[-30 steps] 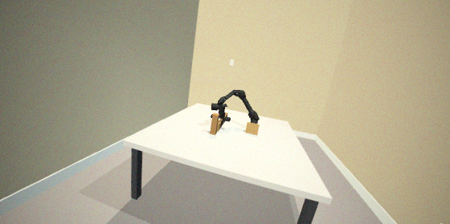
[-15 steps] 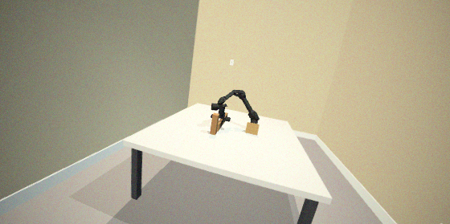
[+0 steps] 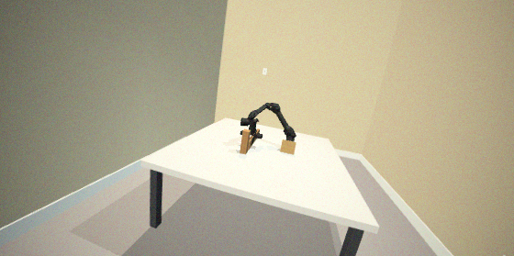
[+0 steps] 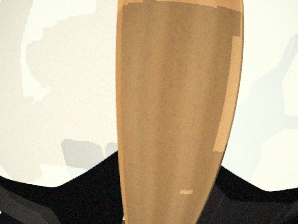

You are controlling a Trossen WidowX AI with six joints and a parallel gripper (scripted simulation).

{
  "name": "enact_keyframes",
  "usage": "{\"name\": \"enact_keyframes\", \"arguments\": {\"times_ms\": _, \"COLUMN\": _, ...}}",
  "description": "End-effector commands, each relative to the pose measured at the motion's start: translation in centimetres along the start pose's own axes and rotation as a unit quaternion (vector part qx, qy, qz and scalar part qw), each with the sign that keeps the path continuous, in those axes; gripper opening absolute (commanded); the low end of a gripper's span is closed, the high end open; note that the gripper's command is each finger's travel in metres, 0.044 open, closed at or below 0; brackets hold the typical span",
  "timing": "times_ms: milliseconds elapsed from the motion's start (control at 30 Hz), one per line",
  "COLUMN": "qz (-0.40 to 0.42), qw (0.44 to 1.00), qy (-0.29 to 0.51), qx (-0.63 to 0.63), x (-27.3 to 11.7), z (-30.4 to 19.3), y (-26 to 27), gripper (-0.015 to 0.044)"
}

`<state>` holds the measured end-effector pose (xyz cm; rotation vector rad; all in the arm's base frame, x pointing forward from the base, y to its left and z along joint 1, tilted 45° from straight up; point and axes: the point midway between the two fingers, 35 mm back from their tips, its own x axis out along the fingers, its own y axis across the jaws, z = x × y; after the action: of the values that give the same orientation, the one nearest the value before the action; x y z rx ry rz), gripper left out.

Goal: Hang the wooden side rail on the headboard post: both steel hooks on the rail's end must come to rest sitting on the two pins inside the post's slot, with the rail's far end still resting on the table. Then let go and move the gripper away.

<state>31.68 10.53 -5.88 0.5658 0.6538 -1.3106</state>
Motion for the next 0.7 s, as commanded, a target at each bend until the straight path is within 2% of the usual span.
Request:
{"name": "enact_keyframes", "arguments": {"times_ms": 0, "qz": 0.003, "qw": 1.0, "qy": -0.001, "qx": -0.002, "x": -0.01, "z": 0.1, "y": 0.52, "gripper": 0.0}}
{"name": "enact_keyframes", "arguments": {"times_ms": 667, "qz": 0.003, "qw": 1.0, "qy": -0.001, "qx": -0.001, "x": -0.03, "z": 0.11, "y": 1.38, "gripper": 0.0}}
